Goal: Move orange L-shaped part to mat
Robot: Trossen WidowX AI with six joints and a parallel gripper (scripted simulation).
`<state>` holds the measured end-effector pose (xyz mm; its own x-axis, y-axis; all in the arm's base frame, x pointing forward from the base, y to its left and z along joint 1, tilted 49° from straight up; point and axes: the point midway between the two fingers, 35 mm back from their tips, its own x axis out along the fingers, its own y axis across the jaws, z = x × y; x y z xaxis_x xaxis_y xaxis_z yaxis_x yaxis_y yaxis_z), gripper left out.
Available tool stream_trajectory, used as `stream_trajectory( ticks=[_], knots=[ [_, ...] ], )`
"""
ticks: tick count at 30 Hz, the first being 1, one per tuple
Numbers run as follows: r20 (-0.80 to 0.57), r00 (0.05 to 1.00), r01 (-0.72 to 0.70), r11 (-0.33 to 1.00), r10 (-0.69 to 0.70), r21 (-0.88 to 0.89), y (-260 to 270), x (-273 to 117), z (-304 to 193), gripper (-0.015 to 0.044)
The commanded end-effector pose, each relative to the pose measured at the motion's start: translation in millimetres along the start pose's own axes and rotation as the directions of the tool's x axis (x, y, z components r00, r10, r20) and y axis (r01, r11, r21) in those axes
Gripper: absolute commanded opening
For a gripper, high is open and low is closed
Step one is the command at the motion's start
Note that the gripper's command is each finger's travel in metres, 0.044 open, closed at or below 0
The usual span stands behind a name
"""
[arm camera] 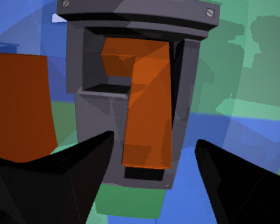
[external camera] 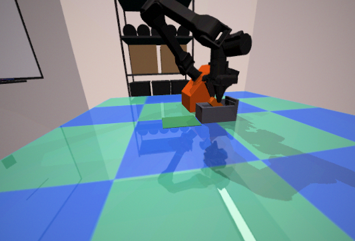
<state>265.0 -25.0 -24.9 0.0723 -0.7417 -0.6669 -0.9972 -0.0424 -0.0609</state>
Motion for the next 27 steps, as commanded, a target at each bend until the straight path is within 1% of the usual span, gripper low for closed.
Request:
stream_trajectory(
  ticks=[1, 9, 12, 26, 27],
  knots=[
    [-0.009, 1.000, -0.006, 1.000, 0.006, -0.014, 3.3, 7.7, 0.3, 0.0280],
    [-0.011, 1.000, -0.006, 1.000, 0.006, -0.014, 4.0, 16.3, -0.4, 0.0280],
    [-0.003, 1.000, -0.002, 1.000, 0.002, 0.000, 1.3, 13.1, -1.1, 0.0201],
    [-0.003, 1.000, -0.002, 1.000, 0.002, 0.000, 1.3, 13.1, -1.1, 0.0108],
    [-0.003, 1.000, -0.002, 1.000, 0.002, 0.000, 1.3, 13.1, -1.1, 0.0082]
  ],
)
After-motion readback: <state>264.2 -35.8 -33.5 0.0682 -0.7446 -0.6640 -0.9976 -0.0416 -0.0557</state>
